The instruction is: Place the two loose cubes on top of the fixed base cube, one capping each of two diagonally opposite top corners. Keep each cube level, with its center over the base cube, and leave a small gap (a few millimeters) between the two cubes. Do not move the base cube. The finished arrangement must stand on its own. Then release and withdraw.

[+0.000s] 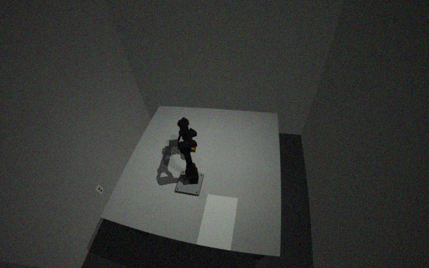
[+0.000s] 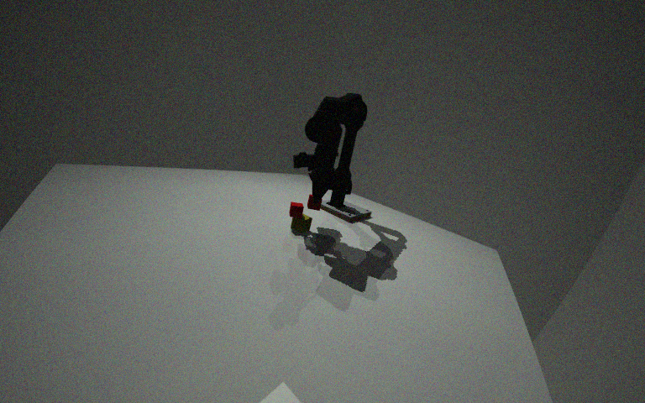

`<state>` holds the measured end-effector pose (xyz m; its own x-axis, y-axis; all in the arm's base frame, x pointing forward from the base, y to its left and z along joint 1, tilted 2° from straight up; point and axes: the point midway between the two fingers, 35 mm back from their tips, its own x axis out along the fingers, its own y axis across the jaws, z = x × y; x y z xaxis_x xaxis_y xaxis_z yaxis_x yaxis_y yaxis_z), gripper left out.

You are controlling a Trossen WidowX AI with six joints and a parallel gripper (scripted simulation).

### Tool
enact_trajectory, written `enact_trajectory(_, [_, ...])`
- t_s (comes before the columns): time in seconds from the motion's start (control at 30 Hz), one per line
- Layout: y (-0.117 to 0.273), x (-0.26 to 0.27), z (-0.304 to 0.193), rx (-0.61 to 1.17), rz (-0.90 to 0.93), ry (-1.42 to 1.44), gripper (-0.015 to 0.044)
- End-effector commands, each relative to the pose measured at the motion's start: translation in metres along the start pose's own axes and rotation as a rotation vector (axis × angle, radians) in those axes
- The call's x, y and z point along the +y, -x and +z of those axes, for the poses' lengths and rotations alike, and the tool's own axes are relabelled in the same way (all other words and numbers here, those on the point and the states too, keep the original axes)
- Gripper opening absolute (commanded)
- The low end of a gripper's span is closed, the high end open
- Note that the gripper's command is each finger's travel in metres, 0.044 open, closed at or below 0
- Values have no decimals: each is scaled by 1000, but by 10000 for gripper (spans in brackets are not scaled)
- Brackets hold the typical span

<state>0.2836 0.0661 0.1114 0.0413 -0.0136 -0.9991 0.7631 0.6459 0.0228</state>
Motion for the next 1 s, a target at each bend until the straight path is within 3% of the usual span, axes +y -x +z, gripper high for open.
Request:
enact_trajectory(0.0, [-8,-1,0,0,-6,-2,105])
enact_trajectory(0.33, [-27,0,1,0,-6,3,105])
enact_trajectory(0.97, [-29,0,1,0,-6,3,105])
